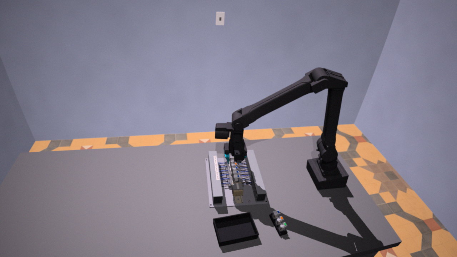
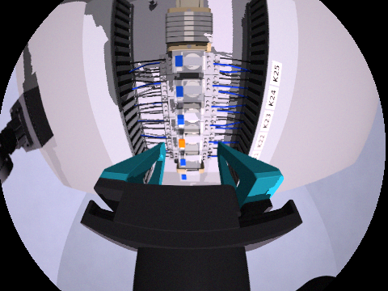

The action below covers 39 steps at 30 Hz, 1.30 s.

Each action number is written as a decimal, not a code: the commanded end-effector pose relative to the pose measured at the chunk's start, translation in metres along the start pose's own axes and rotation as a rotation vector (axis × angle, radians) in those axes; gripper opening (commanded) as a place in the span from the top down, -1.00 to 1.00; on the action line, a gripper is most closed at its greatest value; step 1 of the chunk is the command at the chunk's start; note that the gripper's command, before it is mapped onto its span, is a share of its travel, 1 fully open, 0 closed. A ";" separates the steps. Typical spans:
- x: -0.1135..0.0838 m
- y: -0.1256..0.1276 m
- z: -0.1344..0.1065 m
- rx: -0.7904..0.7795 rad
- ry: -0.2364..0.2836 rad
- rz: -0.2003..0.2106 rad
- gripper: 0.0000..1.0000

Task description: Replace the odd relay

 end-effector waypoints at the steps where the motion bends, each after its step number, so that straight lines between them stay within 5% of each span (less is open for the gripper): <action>1: -0.006 -0.010 0.001 -0.003 -0.001 -0.020 -0.17; 19: -0.004 -0.005 0.002 -0.003 -0.001 -0.018 -0.17; 39: -0.020 -0.021 -0.001 -0.004 0.011 -0.071 -0.17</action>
Point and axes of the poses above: the point where the finger pads meet when closed, its own x axis out along the fingers, its own y axis across the jaws, z = x × y, the point moved 3 cm from there along -x, back along the fingers, and after that the axes turned 5 degrees about -x, right-handed, at the moved point
